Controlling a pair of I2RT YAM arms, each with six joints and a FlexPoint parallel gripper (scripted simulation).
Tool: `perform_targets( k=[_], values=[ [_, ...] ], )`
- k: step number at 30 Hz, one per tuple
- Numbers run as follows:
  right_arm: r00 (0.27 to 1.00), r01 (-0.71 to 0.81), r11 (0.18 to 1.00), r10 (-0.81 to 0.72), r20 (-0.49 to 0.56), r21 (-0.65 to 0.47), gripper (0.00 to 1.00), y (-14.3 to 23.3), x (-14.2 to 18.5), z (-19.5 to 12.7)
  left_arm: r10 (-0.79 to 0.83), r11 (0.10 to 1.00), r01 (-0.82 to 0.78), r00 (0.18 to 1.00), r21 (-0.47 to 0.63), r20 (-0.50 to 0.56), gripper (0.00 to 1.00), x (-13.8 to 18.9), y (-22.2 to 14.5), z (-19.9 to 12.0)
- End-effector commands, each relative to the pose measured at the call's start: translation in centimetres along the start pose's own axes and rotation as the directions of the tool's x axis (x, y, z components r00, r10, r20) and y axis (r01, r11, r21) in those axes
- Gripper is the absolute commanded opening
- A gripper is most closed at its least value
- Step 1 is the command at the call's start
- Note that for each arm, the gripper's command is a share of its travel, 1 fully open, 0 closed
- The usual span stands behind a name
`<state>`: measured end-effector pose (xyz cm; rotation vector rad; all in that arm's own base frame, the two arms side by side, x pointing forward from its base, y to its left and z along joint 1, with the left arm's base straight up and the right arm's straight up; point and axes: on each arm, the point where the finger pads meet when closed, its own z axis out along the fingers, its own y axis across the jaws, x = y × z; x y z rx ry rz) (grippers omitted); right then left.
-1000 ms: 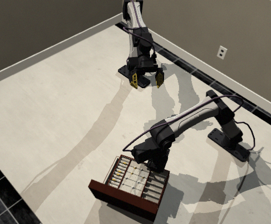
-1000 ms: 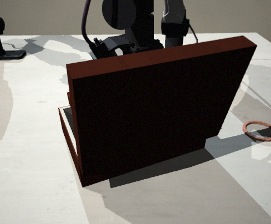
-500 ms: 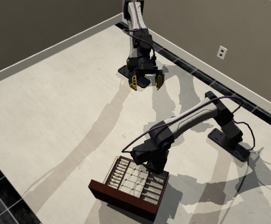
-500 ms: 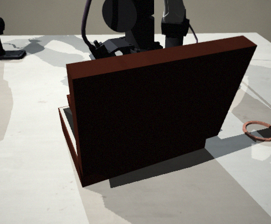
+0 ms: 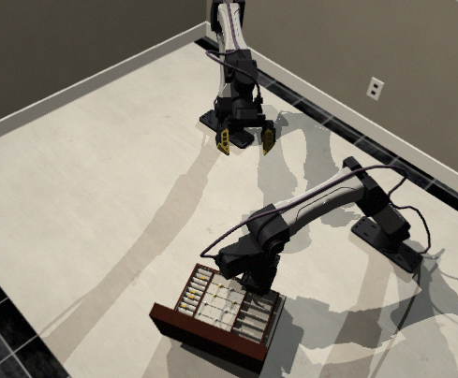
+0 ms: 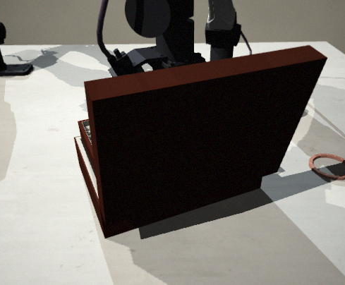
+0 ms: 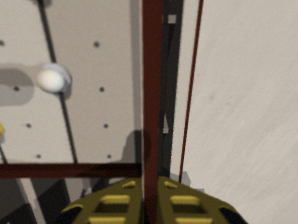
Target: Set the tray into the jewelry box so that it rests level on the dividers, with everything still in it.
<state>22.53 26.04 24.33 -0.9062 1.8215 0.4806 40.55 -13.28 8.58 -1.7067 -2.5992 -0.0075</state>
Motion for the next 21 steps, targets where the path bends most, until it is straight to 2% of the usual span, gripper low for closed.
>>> perform_targets(
  k=[1, 21],
  values=[
    [0.994, 0.000, 1.000, -0.001, 0.105, 0.009, 1.00, -0.64, -3.97, -0.45, 0.027, 0.997, -0.019, 0.996, -0.079, 0.090, 0.00, -0.78, -0.02, -2.55],
    [0.995, 0.004, 1.000, -0.003, 0.102, -0.001, 1.00, -0.68, -4.23, 0.23, 0.028, 0.996, -0.020, 0.995, -0.088, 0.099, 0.00, -0.85, -0.11, -2.57]
  ],
)
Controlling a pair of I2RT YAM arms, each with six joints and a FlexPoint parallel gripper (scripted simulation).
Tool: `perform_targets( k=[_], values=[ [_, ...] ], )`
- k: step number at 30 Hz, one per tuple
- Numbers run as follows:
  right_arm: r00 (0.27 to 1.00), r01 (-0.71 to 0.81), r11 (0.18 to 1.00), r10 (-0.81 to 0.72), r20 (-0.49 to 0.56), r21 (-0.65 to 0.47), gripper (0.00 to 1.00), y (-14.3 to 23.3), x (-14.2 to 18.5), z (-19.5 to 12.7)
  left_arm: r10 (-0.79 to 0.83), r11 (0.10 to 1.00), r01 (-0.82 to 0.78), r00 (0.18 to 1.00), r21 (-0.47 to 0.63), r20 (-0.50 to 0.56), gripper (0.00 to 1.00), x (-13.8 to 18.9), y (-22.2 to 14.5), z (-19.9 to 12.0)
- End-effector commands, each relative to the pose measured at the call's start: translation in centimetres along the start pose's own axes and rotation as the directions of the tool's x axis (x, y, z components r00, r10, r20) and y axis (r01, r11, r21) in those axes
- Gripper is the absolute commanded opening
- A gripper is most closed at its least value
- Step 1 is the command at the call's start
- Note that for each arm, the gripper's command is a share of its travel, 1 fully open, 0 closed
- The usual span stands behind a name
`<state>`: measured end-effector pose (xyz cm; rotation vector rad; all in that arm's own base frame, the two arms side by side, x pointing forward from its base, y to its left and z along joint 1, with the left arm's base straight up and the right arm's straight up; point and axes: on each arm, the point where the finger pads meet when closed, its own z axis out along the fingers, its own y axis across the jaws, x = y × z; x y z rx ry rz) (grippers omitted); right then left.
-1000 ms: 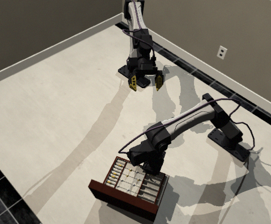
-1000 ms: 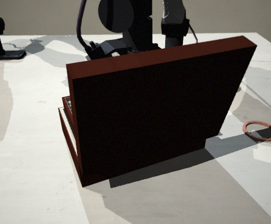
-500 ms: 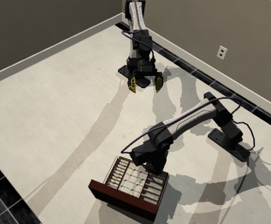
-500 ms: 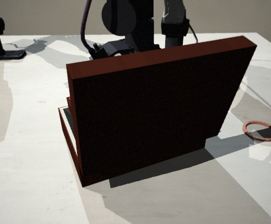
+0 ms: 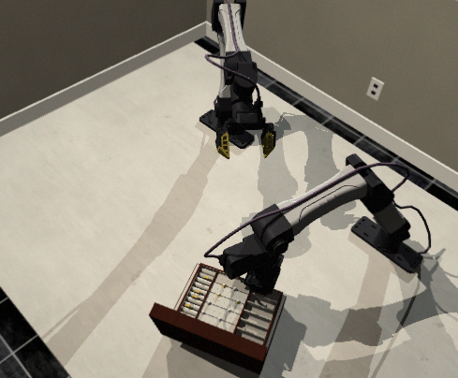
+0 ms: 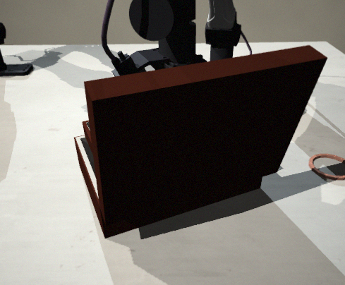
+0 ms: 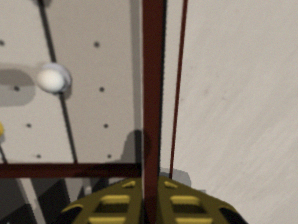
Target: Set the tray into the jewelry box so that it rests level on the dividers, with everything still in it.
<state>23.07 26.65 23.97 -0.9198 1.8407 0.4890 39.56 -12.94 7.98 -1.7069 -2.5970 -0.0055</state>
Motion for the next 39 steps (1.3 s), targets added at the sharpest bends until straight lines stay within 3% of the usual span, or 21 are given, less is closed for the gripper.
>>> perform_targets(
  k=[1, 7, 21, 25, 39],
  values=[
    [0.993, 0.008, 1.000, -0.009, 0.122, 0.014, 1.00, -0.7, -4.2, -0.8, 0.029, 0.995, -0.018, 0.994, -0.099, 0.109, 0.00, -1.8, 0.9, -3.1],
    [0.993, 0.008, 1.000, -0.009, 0.122, 0.014, 1.00, -0.7, -4.2, -0.8, 0.033, 0.996, -0.024, 0.994, -0.084, 0.100, 0.00, -1.6, 0.1, -1.1],
    [0.993, 0.008, 1.000, -0.009, 0.120, 0.014, 1.00, -0.7, -4.2, -0.7, 0.029, 0.995, -0.019, 0.995, -0.097, 0.100, 0.00, -1.6, 0.4, -1.5],
    [0.993, 0.008, 1.000, -0.009, 0.120, 0.014, 1.00, -0.7, -4.2, -0.7, 0.022, 1.000, -0.020, 0.996, -0.018, 0.082, 0.00, -1.8, 0.9, 0.6],
    [0.993, 0.008, 1.000, -0.009, 0.120, 0.014, 1.00, -0.7, -4.2, -0.7, 0.024, 0.999, -0.019, 0.994, -0.043, 0.104, 0.00, -2.0, 1.2, -0.5]
  ],
)
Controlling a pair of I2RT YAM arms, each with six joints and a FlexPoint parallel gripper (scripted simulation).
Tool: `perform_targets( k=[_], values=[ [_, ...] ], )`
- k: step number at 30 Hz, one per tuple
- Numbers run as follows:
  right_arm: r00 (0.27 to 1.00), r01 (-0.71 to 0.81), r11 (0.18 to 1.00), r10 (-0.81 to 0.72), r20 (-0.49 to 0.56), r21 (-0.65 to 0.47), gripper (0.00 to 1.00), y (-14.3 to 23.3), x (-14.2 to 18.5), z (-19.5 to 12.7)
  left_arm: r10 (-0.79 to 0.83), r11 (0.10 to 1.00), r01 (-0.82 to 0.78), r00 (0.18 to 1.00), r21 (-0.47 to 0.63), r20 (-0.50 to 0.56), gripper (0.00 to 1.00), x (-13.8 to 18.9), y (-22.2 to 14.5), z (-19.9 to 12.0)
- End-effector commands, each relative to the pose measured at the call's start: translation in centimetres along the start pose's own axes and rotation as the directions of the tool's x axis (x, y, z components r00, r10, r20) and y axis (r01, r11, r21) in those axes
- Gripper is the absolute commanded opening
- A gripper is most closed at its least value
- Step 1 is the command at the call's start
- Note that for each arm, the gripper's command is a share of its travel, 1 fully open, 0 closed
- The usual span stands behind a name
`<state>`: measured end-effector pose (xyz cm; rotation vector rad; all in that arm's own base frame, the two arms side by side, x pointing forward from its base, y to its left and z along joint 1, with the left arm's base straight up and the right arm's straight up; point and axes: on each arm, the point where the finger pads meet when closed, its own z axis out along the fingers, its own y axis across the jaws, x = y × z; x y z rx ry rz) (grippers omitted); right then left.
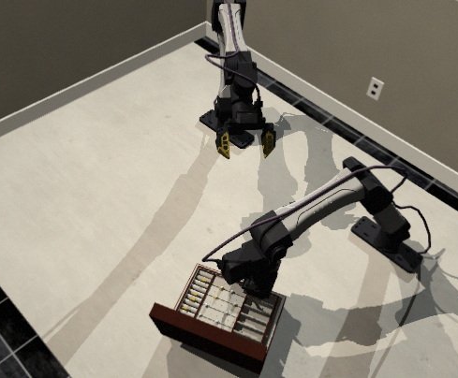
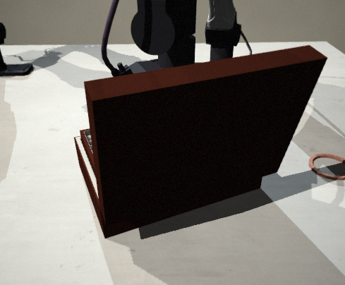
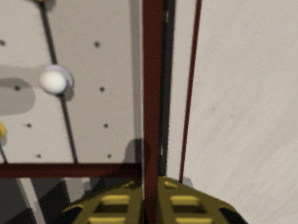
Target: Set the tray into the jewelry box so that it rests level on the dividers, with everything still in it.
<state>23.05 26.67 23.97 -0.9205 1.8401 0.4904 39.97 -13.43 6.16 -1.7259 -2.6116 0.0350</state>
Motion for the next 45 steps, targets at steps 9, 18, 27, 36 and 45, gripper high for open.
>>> perform_targets(
  k=[9, 18, 27, 36, 45],
  values=[
    [0.993, 0.008, 1.000, -0.009, 0.120, 0.015, 1.00, -0.7, -4.2, -0.7, 0.018, 1.000, -0.018, 0.999, -0.008, 0.040, 0.00, -0.9, 0.6, -2.0],
    [0.993, 0.008, 1.000, -0.009, 0.120, 0.015, 1.00, -0.7, -4.2, -0.7, 0.018, 1.000, -0.017, 0.999, -0.019, 0.050, 0.00, -1.0, 0.7, -2.4],
    [0.993, 0.008, 1.000, -0.009, 0.120, 0.015, 1.00, -0.7, -4.2, -0.7, 0.014, 1.000, -0.014, 1.000, 0.005, 0.010, 0.11, -0.4, -0.1, -1.0],
    [0.993, 0.008, 1.000, -0.009, 0.120, 0.015, 1.00, -0.7, -4.2, -0.7, 0.012, 1.000, -0.012, 1.000, 0.018, 0.011, 0.23, -0.4, -0.1, -2.4],
    [0.993, 0.008, 1.000, -0.009, 0.120, 0.015, 1.00, -0.7, -4.2, -0.7, 0.014, 0.999, -0.014, 1.000, 0.034, -0.014, 0.23, 0.0, 0.5, -4.1]
  ],
)
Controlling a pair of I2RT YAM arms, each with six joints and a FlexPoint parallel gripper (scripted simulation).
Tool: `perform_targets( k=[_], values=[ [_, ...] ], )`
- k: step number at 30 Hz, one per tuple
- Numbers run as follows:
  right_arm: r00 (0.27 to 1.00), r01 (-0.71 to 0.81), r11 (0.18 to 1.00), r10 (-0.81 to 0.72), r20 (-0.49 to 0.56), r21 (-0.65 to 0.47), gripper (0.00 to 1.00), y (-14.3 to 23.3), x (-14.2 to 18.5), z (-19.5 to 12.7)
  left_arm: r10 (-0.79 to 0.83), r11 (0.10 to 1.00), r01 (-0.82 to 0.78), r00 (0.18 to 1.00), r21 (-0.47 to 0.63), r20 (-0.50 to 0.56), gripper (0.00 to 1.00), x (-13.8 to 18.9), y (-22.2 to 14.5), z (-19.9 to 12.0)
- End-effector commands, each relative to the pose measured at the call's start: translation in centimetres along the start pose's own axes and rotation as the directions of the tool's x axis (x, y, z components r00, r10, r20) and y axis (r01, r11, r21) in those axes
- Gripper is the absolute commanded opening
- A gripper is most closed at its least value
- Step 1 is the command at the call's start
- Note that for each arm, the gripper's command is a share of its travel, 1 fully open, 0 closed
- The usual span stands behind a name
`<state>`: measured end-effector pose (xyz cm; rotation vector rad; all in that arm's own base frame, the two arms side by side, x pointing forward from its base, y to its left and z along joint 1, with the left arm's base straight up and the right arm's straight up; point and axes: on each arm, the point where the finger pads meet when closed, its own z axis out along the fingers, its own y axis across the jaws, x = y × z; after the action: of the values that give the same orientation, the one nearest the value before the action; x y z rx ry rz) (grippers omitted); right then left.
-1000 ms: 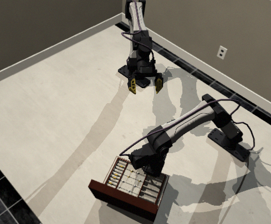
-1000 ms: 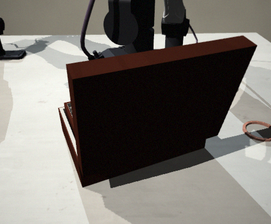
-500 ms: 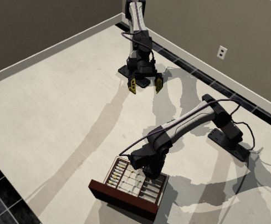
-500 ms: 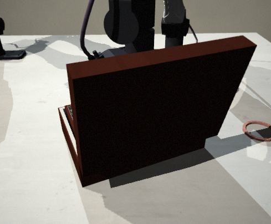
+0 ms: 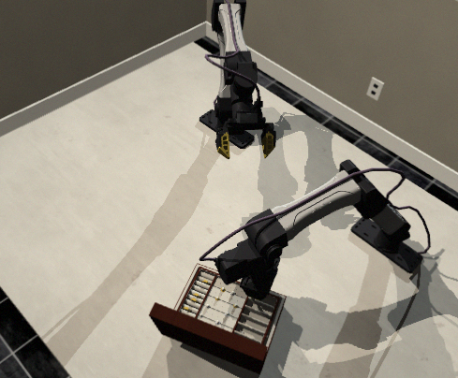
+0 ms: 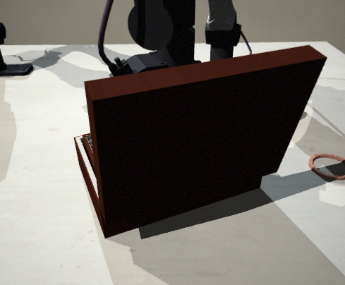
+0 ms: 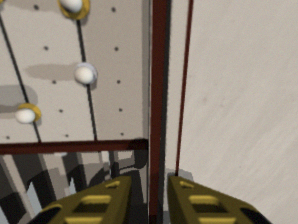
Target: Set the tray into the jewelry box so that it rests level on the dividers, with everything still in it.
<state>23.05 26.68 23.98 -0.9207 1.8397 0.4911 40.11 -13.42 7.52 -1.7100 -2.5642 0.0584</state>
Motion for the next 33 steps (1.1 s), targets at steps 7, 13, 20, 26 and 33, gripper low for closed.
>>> perform_targets(
  k=[7, 13, 20, 26, 33],
  values=[
    [0.995, 0.007, 1.000, -0.008, 0.100, 0.013, 1.00, -0.6, -3.5, -0.5, -0.036, 0.998, 0.041, 0.996, -0.052, 0.085, 0.56, -0.6, 0.0, -5.5],
    [0.999, -0.003, 1.000, 0.002, 0.049, 0.009, 1.00, -0.2, -1.6, -0.3, -0.148, 0.982, 0.165, 0.974, -0.087, 0.173, 0.61, -1.5, 1.3, -6.3],
    [1.000, -0.003, 1.000, 0.003, -0.010, 0.002, 1.00, 0.1, 0.4, 0.0, -0.448, 0.857, 0.509, 0.816, -0.086, 0.366, 0.61, -2.3, 3.2, -7.8],
    [0.994, -0.024, 0.998, 0.018, 0.103, 0.056, 1.00, -1.3, -3.6, -0.2, -0.589, 0.721, 0.691, 0.652, -0.054, 0.477, 0.61, -2.6, 3.8, -8.9],
    [0.985, -0.033, 0.996, 0.019, 0.171, 0.083, 1.00, -2.1, -5.9, -0.5, -0.645, 0.642, 0.766, 0.559, -0.026, 0.521, 0.61, -2.5, 3.9, -9.3]
  ],
)
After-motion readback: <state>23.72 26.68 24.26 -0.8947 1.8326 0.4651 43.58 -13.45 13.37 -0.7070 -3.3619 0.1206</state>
